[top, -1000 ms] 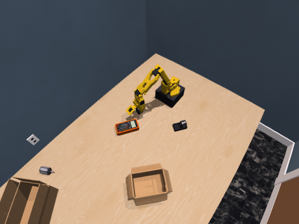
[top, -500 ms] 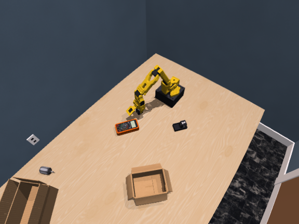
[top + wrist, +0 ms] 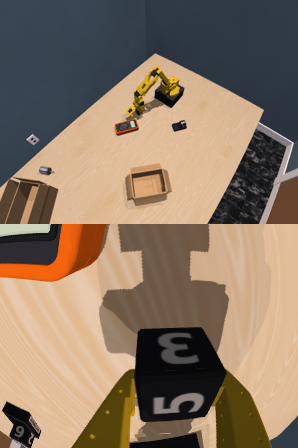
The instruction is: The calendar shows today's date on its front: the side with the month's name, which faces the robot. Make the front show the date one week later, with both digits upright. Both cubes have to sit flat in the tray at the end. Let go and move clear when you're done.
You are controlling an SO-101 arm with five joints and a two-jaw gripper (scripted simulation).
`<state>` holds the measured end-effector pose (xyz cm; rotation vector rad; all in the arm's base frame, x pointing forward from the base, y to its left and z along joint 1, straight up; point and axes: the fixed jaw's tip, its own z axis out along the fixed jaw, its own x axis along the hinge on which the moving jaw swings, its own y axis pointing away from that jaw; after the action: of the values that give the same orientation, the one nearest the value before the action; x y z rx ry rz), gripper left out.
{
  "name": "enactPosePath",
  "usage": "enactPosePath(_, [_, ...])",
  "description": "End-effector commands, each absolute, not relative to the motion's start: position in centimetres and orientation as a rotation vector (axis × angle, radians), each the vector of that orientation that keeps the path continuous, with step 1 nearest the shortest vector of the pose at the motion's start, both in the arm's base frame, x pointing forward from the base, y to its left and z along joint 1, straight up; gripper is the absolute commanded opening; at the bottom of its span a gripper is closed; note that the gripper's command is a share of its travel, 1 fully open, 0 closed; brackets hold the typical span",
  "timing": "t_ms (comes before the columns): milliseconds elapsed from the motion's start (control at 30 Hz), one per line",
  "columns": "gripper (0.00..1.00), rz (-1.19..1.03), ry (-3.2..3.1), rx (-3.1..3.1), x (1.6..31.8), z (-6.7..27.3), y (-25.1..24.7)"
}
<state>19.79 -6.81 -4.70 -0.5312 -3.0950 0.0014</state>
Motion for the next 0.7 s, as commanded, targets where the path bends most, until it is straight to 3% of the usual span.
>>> enactPosePath(0, [0.00, -0.007, -3.070, -0.558, 19.28, -5.29, -6.82])
enactPosePath(667, [0.00, -0.007, -3.070, -0.558, 19.26, -5.80, -6.82])
